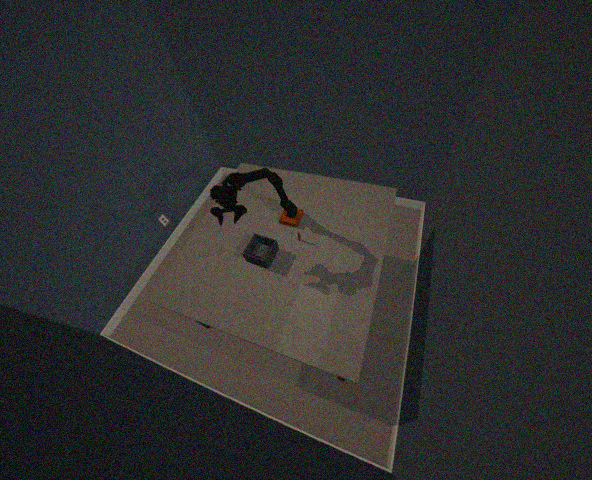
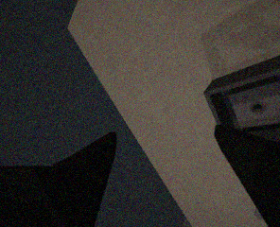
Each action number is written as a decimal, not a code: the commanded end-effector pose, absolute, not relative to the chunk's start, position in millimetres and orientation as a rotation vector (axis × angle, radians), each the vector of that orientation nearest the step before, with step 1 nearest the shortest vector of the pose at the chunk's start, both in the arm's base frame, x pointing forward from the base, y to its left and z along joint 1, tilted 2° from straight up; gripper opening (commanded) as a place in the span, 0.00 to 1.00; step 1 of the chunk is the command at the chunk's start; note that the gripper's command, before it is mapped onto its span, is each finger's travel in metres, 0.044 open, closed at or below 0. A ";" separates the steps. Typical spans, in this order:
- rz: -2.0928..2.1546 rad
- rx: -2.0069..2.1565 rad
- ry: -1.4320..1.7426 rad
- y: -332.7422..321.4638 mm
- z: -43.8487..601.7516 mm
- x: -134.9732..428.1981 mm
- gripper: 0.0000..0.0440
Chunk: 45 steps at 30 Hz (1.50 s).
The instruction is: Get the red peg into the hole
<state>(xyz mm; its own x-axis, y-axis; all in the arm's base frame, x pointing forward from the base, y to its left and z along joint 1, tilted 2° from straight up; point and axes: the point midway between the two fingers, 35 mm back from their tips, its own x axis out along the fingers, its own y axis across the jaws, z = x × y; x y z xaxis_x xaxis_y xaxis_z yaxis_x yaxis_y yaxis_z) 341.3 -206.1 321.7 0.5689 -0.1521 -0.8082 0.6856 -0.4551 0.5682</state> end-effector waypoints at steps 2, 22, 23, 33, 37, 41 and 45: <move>-1.021 1.771 0.450 -201.7 322.6 342.5 1.00; -0.926 1.438 0.927 -21.6 275.9 300.1 1.00; -0.927 1.421 0.949 -14.4 271.8 295.6 1.00; -0.951 1.240 1.134 41.8 227.3 250.0 1.00; -0.963 1.163 1.189 57.6 207.6 233.7 1.00; -0.970 1.086 1.234 70.6 186.7 219.5 1.00; -0.971 1.011 1.271 80.9 165.3 207.6 1.00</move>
